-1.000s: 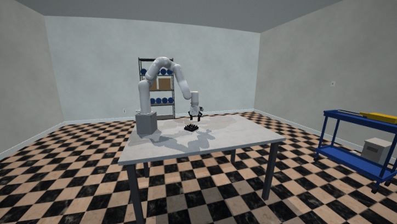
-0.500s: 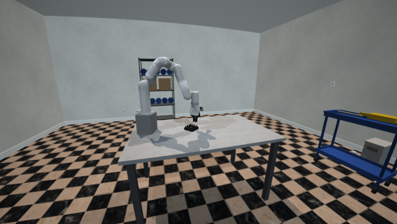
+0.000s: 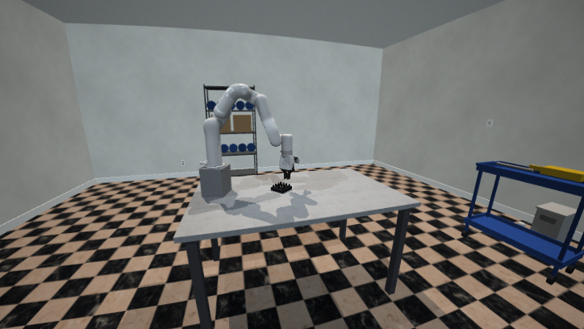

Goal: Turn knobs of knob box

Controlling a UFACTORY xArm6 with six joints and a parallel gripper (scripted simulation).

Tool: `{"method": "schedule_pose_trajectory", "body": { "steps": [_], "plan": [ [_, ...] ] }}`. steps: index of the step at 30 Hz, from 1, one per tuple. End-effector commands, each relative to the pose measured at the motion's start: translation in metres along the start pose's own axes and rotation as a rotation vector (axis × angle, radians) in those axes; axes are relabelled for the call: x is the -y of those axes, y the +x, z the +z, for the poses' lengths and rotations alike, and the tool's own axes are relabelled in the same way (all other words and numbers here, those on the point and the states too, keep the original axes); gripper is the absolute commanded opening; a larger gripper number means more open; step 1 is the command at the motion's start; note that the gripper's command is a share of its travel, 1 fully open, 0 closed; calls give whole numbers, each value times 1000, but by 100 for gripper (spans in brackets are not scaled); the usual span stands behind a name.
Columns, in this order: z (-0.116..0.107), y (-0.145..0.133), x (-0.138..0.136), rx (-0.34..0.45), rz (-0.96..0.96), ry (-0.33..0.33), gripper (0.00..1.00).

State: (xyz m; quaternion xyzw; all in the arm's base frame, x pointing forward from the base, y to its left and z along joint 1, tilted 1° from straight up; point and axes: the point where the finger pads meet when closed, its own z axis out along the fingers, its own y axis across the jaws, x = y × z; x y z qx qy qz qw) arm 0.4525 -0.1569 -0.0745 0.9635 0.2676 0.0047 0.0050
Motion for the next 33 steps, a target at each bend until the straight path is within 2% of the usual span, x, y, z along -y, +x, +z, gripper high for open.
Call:
{"method": "schedule_pose_trajectory", "body": {
  "steps": [1, 21, 33],
  "plan": [
    [-1, 1, -1, -3, 0, -3, 19],
    [2, 1, -1, -3, 0, -3, 19],
    [14, 1, -1, -3, 0, -3, 19]
  ]
}}
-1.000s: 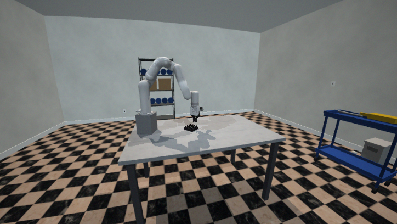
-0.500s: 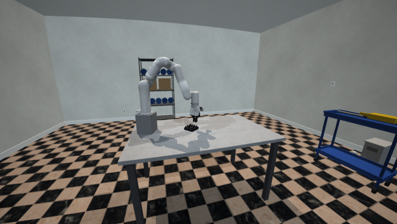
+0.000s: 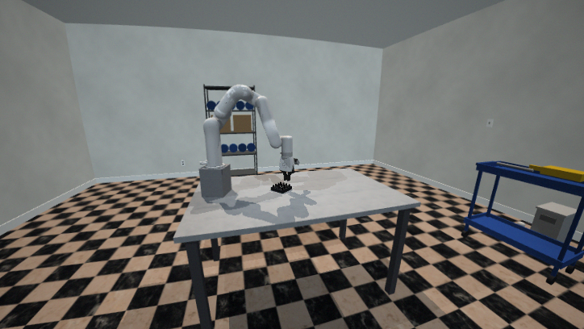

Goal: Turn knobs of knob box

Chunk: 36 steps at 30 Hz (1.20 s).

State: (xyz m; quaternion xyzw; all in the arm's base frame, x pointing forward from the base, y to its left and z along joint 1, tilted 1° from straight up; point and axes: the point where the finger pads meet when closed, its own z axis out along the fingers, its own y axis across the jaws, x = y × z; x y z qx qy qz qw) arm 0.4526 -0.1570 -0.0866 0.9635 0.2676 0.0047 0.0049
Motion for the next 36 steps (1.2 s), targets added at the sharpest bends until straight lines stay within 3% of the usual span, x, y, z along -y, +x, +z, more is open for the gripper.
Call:
{"method": "schedule_pose_trajectory", "body": {
  "steps": [1, 36],
  "plan": [
    [3, 1, -1, -3, 0, -3, 19],
    [31, 1, -2, -3, 0, -3, 19]
  ]
}}
